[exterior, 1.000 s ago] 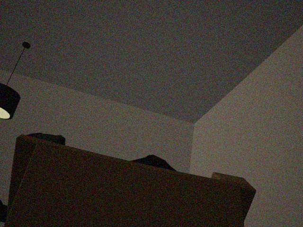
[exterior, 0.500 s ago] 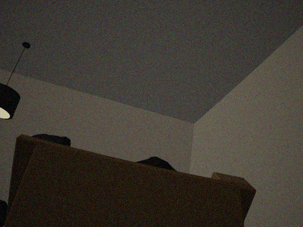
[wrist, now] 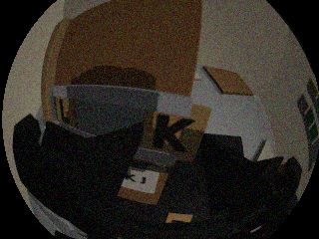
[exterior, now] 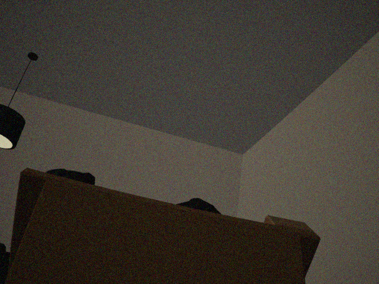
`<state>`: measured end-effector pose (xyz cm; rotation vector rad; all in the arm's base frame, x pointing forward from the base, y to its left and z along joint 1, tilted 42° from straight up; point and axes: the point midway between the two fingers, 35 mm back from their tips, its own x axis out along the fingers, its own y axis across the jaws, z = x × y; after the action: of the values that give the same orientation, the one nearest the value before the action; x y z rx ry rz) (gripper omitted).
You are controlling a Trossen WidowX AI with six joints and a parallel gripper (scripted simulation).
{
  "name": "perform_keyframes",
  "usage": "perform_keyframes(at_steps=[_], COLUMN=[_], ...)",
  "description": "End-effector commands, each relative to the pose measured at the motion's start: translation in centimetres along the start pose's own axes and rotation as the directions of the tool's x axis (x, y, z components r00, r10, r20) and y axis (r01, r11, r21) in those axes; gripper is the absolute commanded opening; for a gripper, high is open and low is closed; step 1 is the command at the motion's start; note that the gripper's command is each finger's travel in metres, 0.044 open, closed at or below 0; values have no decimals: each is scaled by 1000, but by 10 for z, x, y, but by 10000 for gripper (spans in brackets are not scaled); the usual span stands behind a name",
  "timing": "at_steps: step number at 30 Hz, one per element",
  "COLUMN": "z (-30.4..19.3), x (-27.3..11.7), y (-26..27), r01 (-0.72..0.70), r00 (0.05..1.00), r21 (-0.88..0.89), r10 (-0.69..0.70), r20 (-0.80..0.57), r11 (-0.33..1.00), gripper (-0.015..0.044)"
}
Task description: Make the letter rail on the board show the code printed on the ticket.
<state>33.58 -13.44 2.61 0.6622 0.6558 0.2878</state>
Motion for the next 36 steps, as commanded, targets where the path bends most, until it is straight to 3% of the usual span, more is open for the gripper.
perform_keyframes(at_steps=[1,36], z=[-2,-1], x=[1,1], y=[2,19], r01=[1,1], r00=[1000,1000], r21=[7,8], r10=[-1,0], r20=[-5,-5], r11=[1000,1000], gripper=[0,0])
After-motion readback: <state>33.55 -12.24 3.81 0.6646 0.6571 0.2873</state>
